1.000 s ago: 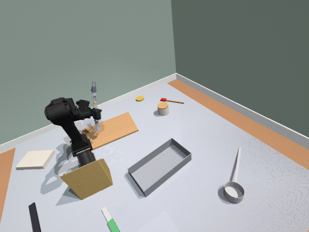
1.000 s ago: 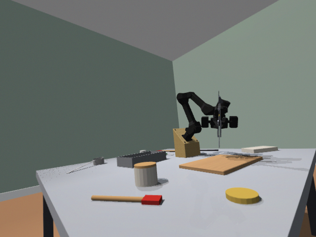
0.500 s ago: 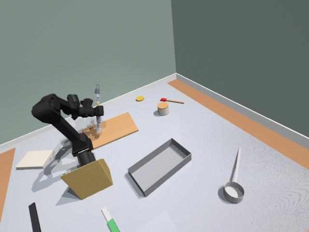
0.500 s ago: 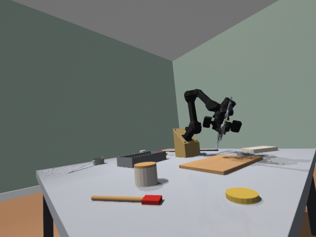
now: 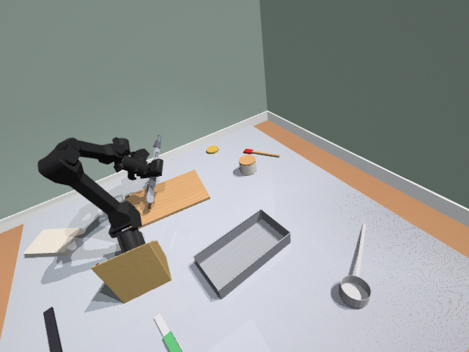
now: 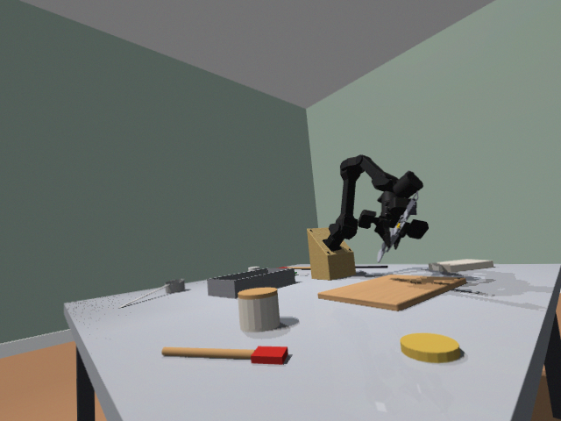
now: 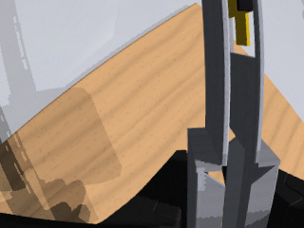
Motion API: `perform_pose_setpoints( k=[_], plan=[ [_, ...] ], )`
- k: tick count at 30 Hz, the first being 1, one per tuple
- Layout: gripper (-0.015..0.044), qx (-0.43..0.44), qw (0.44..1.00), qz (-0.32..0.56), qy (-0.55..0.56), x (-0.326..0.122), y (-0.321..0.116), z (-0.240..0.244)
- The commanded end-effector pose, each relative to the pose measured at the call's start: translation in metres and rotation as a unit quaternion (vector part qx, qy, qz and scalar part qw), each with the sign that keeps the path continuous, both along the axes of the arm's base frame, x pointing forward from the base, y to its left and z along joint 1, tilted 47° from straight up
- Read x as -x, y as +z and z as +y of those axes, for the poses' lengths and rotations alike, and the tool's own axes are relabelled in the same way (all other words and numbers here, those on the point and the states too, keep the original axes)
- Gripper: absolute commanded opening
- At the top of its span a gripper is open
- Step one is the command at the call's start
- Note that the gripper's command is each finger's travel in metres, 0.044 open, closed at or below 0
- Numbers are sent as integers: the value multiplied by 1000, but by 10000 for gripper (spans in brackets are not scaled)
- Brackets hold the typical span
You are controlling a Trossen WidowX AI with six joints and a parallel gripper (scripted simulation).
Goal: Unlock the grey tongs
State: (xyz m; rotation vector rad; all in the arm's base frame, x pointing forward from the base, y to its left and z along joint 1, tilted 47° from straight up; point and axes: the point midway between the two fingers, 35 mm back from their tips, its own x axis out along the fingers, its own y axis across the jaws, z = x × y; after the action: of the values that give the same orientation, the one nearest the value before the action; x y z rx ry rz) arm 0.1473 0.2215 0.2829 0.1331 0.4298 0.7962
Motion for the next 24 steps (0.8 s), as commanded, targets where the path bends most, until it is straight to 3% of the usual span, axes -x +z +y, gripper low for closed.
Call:
perform_pose_setpoints(
  k=[1,24],
  plan=[
    [-150,17,1000,20,11,-3,1,1],
    [-150,81,964,240,86,-5,-13,-12]
  ],
)
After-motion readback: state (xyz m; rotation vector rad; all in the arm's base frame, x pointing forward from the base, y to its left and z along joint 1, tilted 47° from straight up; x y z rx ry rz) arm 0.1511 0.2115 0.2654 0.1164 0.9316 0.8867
